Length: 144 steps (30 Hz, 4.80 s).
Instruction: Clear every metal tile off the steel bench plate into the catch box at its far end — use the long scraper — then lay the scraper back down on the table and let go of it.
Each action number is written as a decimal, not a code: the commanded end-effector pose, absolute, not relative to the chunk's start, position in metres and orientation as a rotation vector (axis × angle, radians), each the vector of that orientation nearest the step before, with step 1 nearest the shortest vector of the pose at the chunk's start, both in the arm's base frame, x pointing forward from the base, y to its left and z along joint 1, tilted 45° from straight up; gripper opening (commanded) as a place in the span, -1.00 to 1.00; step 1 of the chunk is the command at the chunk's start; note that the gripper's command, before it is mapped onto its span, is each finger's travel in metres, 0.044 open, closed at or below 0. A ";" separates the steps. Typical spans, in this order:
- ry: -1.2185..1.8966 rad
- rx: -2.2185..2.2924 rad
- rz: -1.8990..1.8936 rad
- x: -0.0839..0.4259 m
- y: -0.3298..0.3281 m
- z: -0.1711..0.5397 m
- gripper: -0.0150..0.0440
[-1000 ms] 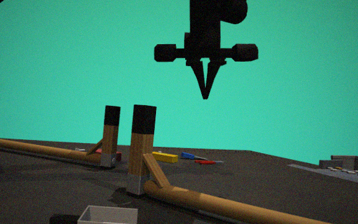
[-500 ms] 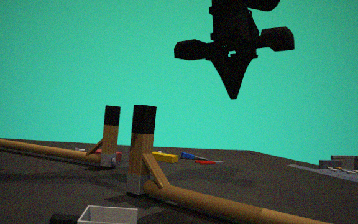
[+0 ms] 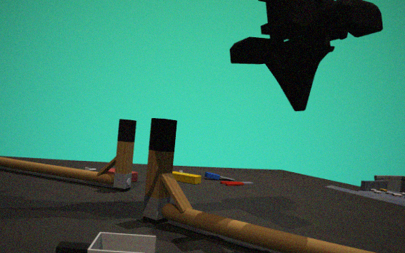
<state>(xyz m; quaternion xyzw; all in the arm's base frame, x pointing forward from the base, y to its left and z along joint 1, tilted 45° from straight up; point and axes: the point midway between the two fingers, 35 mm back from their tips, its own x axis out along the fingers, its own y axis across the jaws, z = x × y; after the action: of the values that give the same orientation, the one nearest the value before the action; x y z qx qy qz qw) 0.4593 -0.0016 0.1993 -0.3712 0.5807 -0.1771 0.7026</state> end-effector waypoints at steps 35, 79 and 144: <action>0.987 -0.294 -0.865 0.439 -0.094 0.265 -0.49; 0.987 -0.292 -0.865 0.451 -0.160 0.200 -0.49; 0.981 -0.298 -0.868 0.480 -0.176 0.157 -0.49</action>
<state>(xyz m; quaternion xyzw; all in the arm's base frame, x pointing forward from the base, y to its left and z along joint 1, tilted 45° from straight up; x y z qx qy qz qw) 0.4760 -0.1776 0.1589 -0.1386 0.4550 -0.4003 0.7832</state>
